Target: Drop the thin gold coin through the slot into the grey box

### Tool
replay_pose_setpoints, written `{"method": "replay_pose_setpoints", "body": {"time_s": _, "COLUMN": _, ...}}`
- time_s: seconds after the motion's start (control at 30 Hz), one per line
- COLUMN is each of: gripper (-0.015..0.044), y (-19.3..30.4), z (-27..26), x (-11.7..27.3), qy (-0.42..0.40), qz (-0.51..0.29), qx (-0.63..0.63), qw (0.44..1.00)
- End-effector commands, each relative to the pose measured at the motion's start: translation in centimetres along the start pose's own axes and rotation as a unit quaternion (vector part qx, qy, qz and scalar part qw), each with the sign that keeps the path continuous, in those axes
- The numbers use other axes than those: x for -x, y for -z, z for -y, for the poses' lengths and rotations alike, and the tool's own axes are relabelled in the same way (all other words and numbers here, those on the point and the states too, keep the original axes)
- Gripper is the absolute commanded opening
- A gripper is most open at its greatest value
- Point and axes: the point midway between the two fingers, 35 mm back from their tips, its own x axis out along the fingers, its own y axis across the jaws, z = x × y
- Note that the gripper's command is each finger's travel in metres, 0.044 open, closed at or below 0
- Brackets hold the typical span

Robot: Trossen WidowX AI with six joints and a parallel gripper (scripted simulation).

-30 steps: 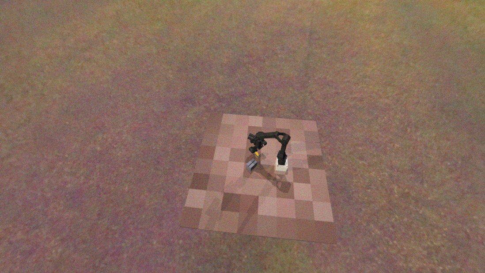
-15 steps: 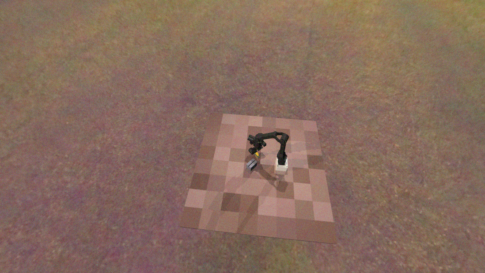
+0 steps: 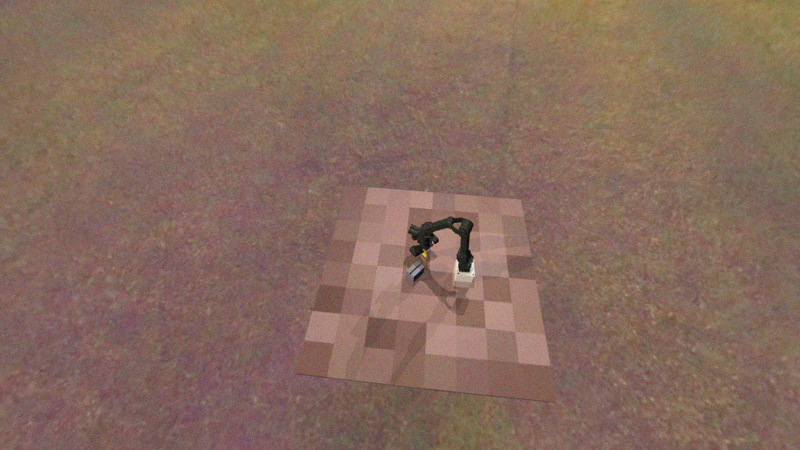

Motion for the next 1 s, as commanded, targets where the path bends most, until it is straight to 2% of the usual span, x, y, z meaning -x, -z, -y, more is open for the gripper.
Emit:
{"method": "replay_pose_setpoints", "body": {"time_s": 0.0, "gripper": 0.0161, "y": 0.3, "z": 0.1, "x": -0.8, "qy": 0.000, "qz": -0.007, "qx": -0.002, "qw": 1.000}}
{"method": "replay_pose_setpoints", "body": {"time_s": 0.57, "gripper": 0.0161, "y": 0.6, "z": 0.2, "x": -3.2, "qy": 0.001, "qz": -0.007, "qx": -0.002, "qw": 1.000}}
{"method": "replay_pose_setpoints", "body": {"time_s": 0.77, "gripper": 0.0003, "y": 0.6, "z": 0.2, "x": -3.2, "qy": 0.001, "qz": -0.007, "qx": -0.002, "qw": 1.000}}
{"method": "replay_pose_setpoints", "body": {"time_s": 0.97, "gripper": 0.0000, "y": 0.6, "z": 0.2, "x": -3.2, "qy": 0.001, "qz": -0.007, "qx": -0.002, "qw": 1.000}}
